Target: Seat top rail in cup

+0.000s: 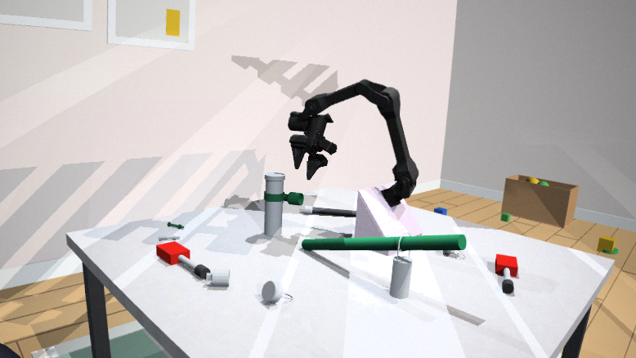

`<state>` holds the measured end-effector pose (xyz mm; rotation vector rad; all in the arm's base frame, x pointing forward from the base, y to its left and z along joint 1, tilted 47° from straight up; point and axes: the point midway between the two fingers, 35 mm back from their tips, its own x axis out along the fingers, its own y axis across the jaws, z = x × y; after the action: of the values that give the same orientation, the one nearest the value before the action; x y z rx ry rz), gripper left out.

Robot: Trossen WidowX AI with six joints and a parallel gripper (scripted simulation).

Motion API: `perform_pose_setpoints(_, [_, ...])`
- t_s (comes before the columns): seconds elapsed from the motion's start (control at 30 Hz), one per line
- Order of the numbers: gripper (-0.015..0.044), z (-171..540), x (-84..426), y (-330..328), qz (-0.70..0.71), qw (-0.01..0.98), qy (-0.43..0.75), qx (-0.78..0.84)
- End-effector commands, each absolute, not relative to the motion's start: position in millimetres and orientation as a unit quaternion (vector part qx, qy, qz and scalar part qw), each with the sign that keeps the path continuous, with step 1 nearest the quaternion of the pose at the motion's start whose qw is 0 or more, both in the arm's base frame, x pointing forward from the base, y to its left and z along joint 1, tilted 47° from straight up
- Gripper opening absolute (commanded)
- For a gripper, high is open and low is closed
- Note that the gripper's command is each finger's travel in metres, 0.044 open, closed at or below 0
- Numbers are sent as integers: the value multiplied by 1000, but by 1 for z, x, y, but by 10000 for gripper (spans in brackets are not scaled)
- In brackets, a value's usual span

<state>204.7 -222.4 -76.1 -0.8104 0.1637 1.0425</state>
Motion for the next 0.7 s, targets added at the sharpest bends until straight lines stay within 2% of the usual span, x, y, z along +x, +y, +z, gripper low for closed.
perform_pose_setpoints(0.0, [440, -95, 205, -207, 486, 784, 66, -381])
perform_pose_setpoints(0.13, [440, -114, 206, -187, 486, 783, 57, -383])
perform_pose_setpoints(0.67, [440, -122, 215, -177, 489, 779, 57, -388])
